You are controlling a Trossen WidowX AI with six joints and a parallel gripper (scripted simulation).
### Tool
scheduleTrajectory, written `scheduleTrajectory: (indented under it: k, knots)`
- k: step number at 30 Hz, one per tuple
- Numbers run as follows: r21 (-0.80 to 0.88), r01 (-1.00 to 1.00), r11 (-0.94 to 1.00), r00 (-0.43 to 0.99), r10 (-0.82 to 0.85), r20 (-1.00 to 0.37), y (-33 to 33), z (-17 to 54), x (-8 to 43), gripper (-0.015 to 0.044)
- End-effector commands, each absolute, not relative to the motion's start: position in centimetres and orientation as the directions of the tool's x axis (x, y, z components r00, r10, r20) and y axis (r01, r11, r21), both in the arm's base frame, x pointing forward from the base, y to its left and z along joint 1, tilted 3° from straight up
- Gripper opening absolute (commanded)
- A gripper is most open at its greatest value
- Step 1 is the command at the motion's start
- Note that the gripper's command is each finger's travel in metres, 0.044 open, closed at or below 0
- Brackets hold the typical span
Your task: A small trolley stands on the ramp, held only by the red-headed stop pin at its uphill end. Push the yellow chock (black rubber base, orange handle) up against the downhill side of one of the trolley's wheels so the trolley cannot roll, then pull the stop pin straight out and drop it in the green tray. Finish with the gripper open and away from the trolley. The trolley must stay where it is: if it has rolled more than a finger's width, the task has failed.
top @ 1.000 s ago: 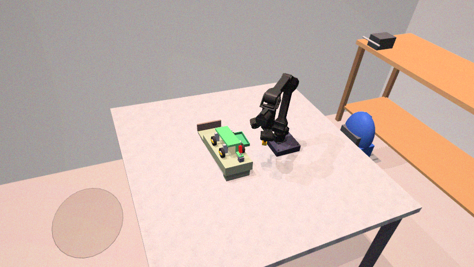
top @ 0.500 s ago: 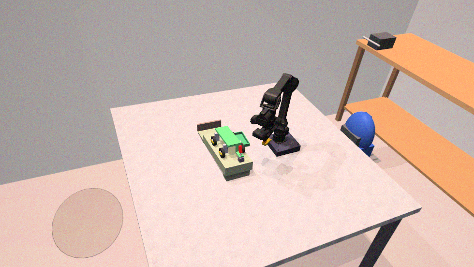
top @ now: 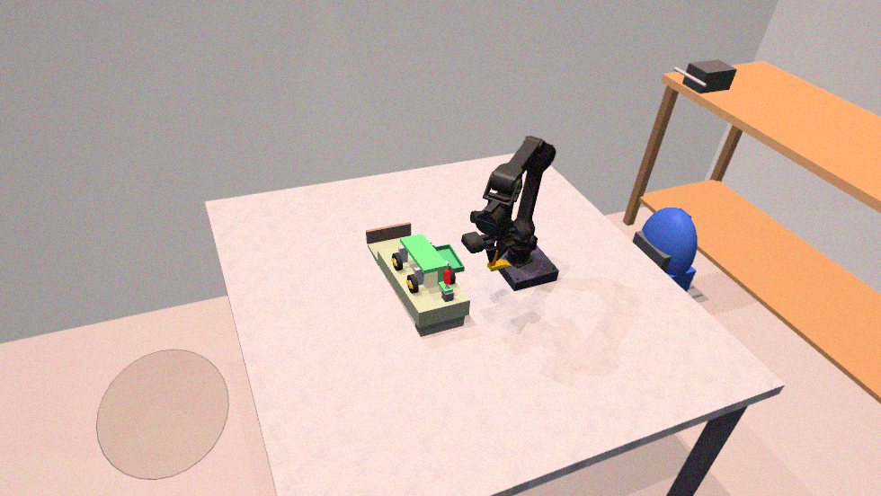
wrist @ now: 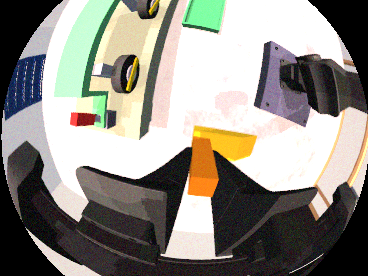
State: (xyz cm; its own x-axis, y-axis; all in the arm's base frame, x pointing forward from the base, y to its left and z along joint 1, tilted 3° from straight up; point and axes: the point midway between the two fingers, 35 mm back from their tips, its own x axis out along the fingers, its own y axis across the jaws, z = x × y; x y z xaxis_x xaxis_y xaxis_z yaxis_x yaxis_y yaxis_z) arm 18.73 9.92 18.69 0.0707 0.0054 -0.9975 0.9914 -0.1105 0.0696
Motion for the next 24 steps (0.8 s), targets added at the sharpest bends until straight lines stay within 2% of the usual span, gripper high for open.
scheduleTrajectory:
  k: [1,24]
  knots:
    - [0.069,0.985,-0.158,0.071,0.009,-0.997,10.0,18.7,18.7,0.0000]
    - [0.071,0.985,-0.158,0.072,0.003,-0.997,3.9,18.3,19.6,0.0000]
